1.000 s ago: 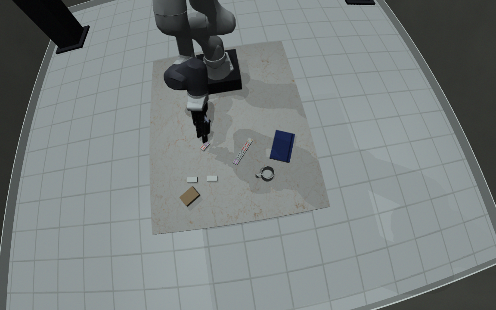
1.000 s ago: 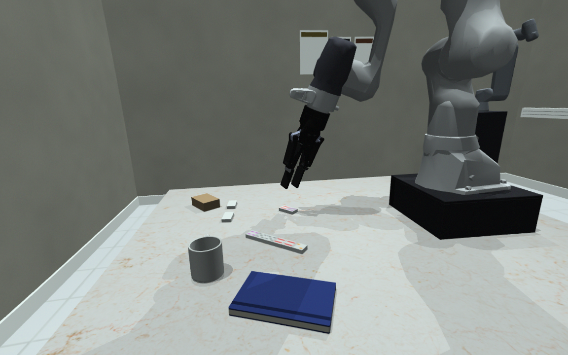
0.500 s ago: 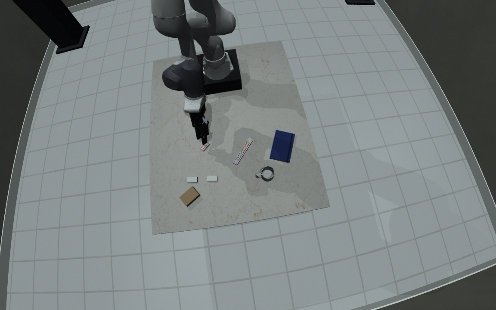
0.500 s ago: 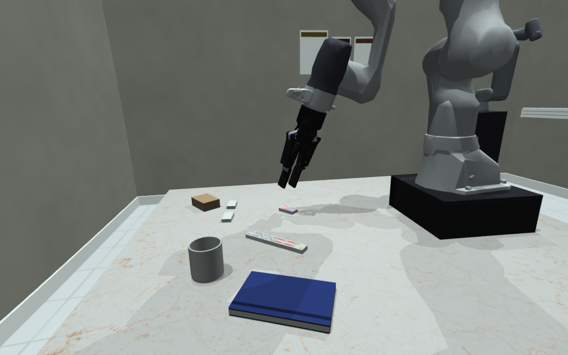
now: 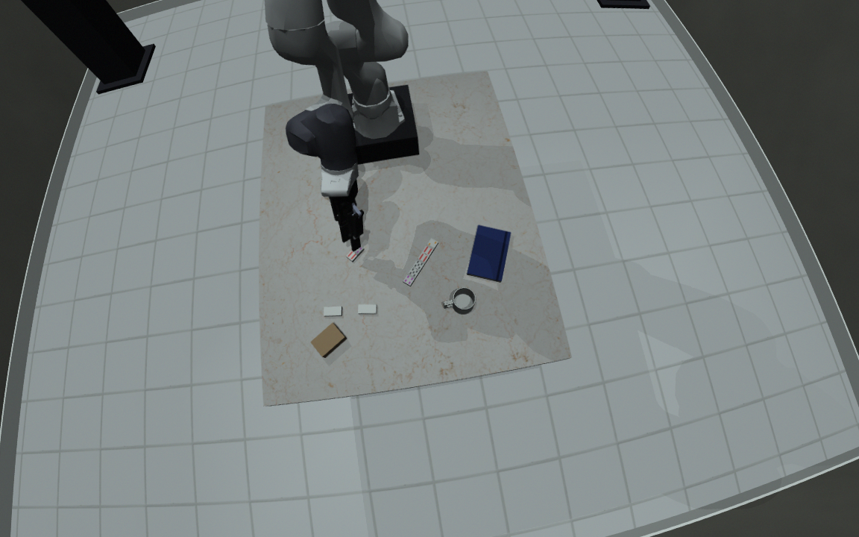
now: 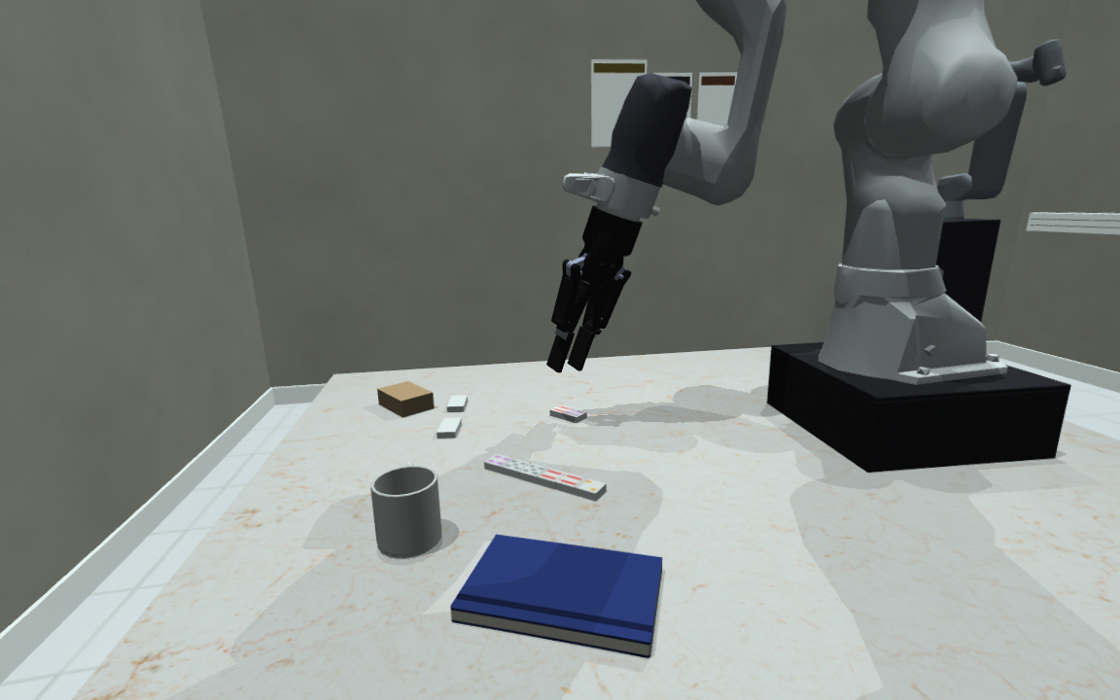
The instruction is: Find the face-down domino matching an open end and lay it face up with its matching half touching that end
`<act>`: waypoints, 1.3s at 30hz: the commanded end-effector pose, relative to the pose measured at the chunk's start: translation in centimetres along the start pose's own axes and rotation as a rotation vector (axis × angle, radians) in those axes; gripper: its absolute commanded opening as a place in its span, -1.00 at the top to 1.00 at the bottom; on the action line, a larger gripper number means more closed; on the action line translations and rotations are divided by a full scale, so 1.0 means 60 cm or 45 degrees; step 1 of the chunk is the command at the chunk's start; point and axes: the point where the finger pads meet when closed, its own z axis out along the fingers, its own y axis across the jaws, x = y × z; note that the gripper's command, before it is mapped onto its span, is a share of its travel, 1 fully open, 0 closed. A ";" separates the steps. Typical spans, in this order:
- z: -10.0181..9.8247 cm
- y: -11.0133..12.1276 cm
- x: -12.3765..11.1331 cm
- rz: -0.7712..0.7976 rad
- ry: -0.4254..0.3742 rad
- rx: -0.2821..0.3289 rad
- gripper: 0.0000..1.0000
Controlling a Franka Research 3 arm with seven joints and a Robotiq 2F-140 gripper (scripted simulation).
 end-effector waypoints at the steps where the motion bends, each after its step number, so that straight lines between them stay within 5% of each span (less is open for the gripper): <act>1: 0.000 0.003 0.004 -0.084 -0.300 -0.170 0.33; 23: 0.000 0.003 0.004 -0.087 -0.326 -0.196 0.33; 24: -0.001 -0.007 0.001 0.028 -0.014 -0.098 0.33; 39: 0.017 0.026 0.047 0.841 0.011 -0.172 0.33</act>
